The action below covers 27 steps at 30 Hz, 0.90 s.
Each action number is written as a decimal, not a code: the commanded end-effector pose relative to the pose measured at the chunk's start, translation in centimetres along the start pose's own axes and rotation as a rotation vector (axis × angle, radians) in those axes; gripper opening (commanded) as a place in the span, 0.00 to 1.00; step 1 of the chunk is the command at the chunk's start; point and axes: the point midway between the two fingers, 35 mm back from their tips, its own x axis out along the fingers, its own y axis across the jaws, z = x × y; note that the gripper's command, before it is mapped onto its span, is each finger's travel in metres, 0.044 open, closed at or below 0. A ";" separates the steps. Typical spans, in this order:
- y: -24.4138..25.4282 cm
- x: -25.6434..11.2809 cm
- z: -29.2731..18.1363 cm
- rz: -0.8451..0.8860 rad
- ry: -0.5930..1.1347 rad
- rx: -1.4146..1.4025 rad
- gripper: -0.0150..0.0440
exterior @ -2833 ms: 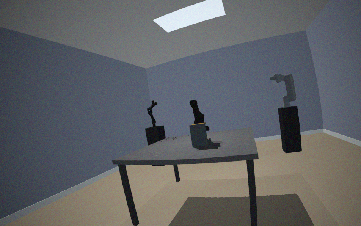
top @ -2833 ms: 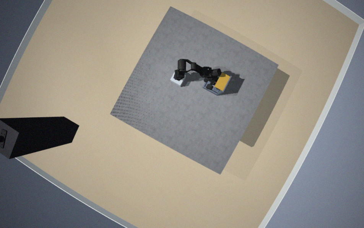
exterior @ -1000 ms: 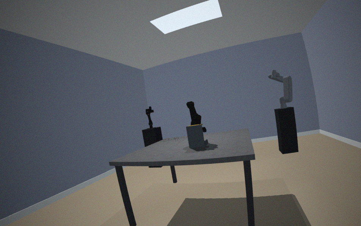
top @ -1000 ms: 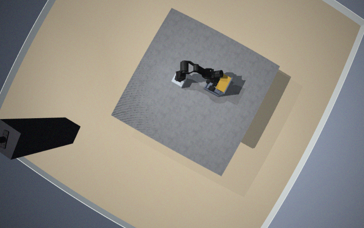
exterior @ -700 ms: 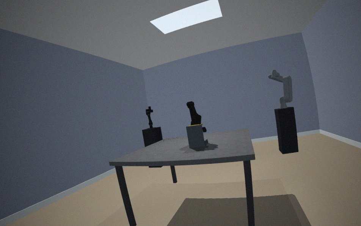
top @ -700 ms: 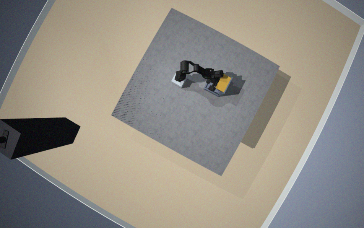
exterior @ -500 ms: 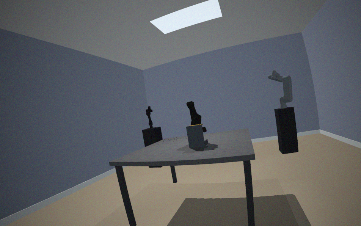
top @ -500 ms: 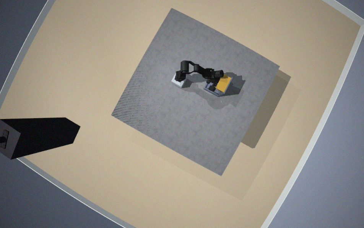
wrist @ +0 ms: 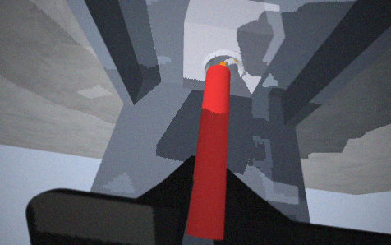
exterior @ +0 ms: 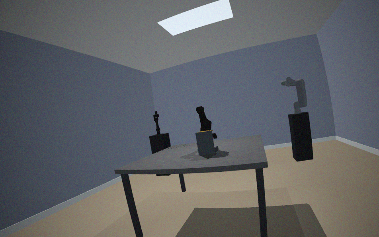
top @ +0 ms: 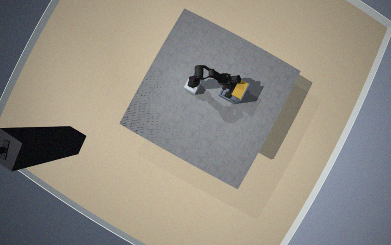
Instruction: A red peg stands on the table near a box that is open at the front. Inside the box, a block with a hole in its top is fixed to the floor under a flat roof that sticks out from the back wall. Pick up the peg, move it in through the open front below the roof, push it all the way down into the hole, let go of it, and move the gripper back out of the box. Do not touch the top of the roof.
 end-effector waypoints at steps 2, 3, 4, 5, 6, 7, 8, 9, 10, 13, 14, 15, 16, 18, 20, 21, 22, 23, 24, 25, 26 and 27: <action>-0.3 0.1 -0.4 -0.005 0.004 0.000 0.25; -0.3 0.1 -0.4 -0.005 0.004 0.000 0.25; -0.3 0.1 -0.4 -0.005 0.004 0.000 0.25; -0.3 0.1 -0.4 -0.005 0.004 0.000 0.25; -0.3 0.1 -0.5 -0.005 0.004 0.000 0.25; -0.3 0.1 -0.5 -0.005 0.005 0.000 0.25; -0.3 0.2 -0.5 -0.005 0.005 0.000 0.25; -0.4 0.2 -0.5 -0.005 0.005 0.000 0.25; -0.4 0.2 -0.5 -0.005 0.005 0.000 0.25; -0.4 0.2 -0.6 -0.005 0.005 0.000 0.25; -0.4 0.2 -0.6 -0.005 0.005 0.000 0.25; -0.4 0.3 -0.6 -0.005 0.005 0.000 0.25; -0.5 0.3 -0.6 -0.005 0.005 0.000 0.25; -0.5 0.3 -0.6 -0.005 0.005 0.000 0.25; -0.5 0.3 -0.7 -0.005 0.005 0.000 0.25; -0.5 0.3 -0.7 -0.005 0.005 0.000 0.25; -0.5 0.4 -0.7 -0.005 0.005 0.000 0.25; -0.6 0.4 -0.7 -0.005 0.005 0.000 0.25; -0.6 0.4 -0.7 -0.005 0.005 0.000 0.25; -0.6 0.4 -0.7 -0.005 0.005 0.000 0.25; -0.6 0.5 -0.6 -0.005 0.005 0.000 0.25; -0.6 0.6 -0.6 -0.005 0.005 0.000 0.25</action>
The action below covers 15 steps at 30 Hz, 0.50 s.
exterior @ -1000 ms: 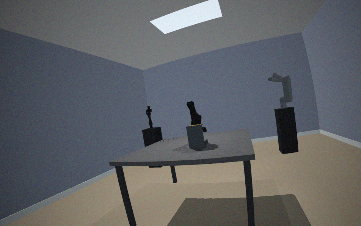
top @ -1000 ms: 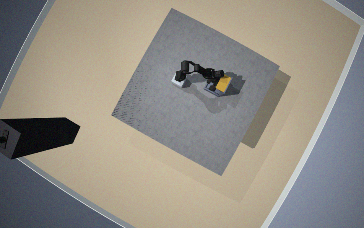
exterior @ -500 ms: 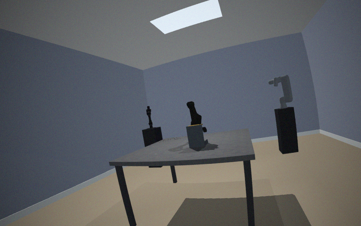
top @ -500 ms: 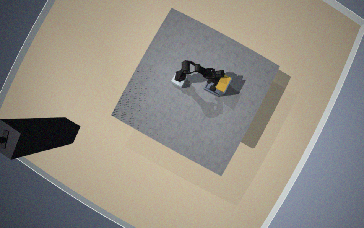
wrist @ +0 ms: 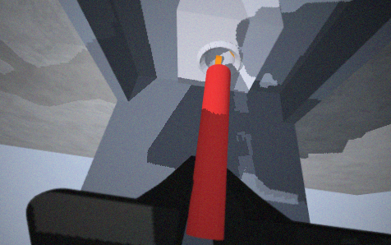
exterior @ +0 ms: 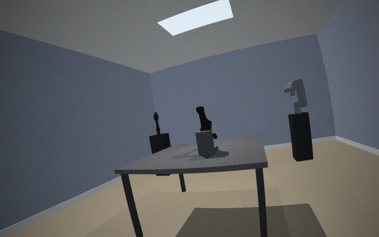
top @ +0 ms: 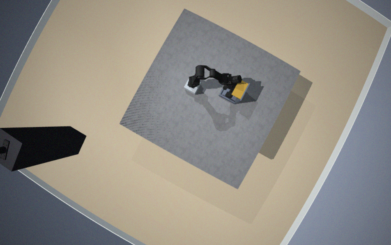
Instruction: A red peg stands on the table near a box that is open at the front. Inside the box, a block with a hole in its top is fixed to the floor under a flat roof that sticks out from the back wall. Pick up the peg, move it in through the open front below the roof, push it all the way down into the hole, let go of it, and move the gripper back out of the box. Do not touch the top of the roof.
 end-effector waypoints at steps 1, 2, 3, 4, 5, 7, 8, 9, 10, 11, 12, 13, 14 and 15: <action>-0.2 0.2 -0.2 -0.004 0.006 0.001 0.25; -0.2 0.3 -0.1 -0.004 0.006 0.001 0.25; -0.2 0.4 0.0 -0.004 0.006 0.001 0.25; -0.2 0.5 0.1 -0.004 0.006 0.001 0.25; -0.2 0.6 0.3 -0.004 0.006 0.001 0.25; -0.1 0.7 0.6 -0.004 0.006 0.001 0.25; 0.0 0.8 0.7 -0.004 0.006 0.001 0.25; 0.0 0.8 0.8 -0.004 0.006 0.001 0.25; 0.0 0.9 0.9 -0.004 0.006 0.001 0.25; 0.0 1.0 1.0 -0.004 0.006 0.001 0.25; 0.0 1.1 1.0 -0.004 0.006 0.001 0.25; 0.0 1.2 1.0 -0.004 0.006 0.001 0.25; -0.1 1.3 1.1 -0.004 0.006 0.001 0.25; -0.1 1.4 1.1 -0.004 0.006 0.001 0.25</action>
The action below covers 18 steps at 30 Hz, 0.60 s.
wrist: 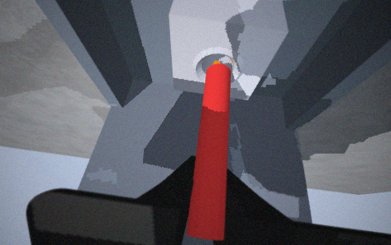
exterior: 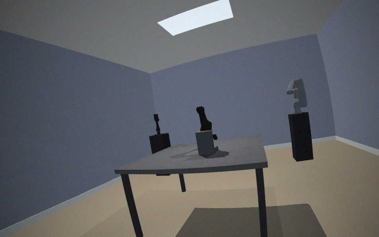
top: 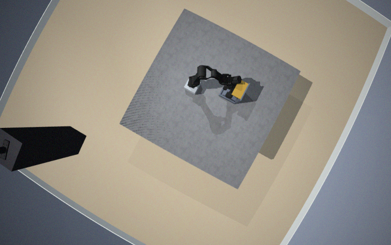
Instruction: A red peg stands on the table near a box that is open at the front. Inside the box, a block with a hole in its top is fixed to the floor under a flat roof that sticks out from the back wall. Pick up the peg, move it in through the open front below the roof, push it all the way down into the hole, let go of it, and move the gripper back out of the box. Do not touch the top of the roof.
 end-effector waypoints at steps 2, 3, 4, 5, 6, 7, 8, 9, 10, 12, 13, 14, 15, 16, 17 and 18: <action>0.0 0.6 0.7 -0.002 -0.008 -0.005 0.25; 0.0 0.7 0.7 -0.002 -0.008 -0.005 0.25; 0.0 0.7 0.8 -0.002 -0.008 -0.005 0.25; 0.0 0.8 0.8 -0.002 -0.008 -0.005 0.25; 0.0 0.8 0.8 -0.002 -0.008 -0.005 0.25; 0.0 0.8 0.8 -0.002 -0.008 -0.005 0.25; 0.0 0.9 0.9 -0.002 -0.008 -0.005 0.25; 0.0 0.9 0.9 -0.002 -0.008 -0.005 0.25; 0.0 0.9 0.9 -0.002 -0.008 -0.005 0.25; 0.0 0.9 0.9 -0.002 -0.008 -0.005 0.25; 0.0 0.9 0.9 -0.002 -0.008 -0.005 0.25; 0.0 0.9 0.9 -0.002 -0.008 -0.005 0.25; 0.0 0.9 0.9 -0.002 -0.008 -0.005 0.25; 0.0 0.9 0.9 -0.002 -0.008 -0.005 0.25; 0.0 0.9 0.9 -0.002 -0.008 -0.005 0.25; 0.0 0.9 0.9 -0.002 -0.008 -0.005 0.25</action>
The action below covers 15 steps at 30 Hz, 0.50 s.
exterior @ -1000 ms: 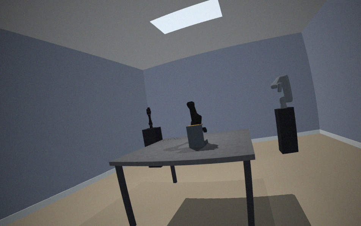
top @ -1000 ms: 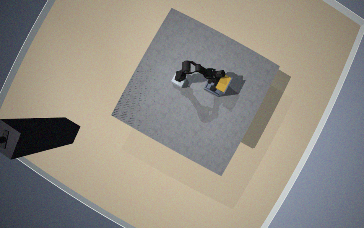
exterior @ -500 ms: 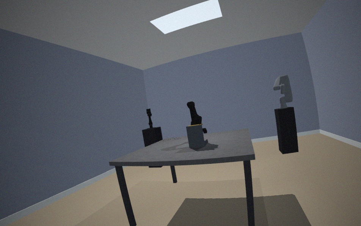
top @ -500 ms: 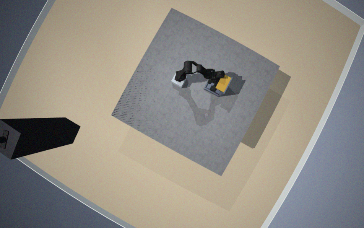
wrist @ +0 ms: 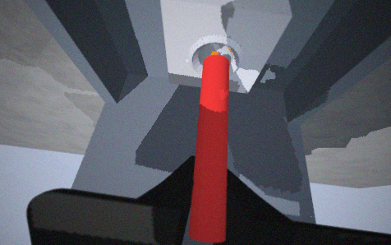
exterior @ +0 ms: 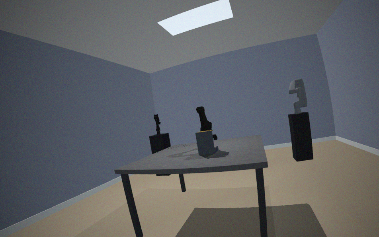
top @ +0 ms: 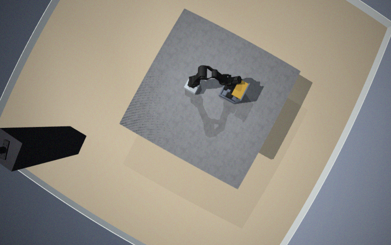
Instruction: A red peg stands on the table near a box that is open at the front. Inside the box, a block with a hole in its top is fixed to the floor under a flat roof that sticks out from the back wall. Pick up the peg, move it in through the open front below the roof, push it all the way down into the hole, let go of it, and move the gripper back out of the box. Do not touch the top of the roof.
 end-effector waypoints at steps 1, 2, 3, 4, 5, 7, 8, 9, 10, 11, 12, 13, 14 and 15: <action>0.1 0.4 1.0 0.003 -0.026 -0.013 0.25; 0.1 0.4 1.0 0.003 -0.026 -0.013 0.25; 0.1 0.4 1.0 0.003 -0.026 -0.013 0.25; 0.1 0.4 1.0 0.003 -0.026 -0.013 0.25; 0.1 0.4 1.0 0.003 -0.026 -0.013 0.25; 0.1 0.4 1.1 0.003 -0.026 -0.013 0.25; 0.1 0.4 1.1 0.003 -0.026 -0.013 0.25; 0.1 0.4 1.1 0.003 -0.026 -0.013 0.25; 0.1 0.4 1.1 0.003 -0.026 -0.013 0.25; 0.1 0.5 1.1 0.003 -0.026 -0.013 0.25; 0.1 0.5 1.1 0.003 -0.026 -0.013 0.25; 0.1 0.5 1.1 0.003 -0.026 -0.013 0.25; 0.1 0.5 1.2 0.003 -0.026 -0.013 0.25; 0.1 0.6 1.2 0.003 -0.026 -0.013 0.25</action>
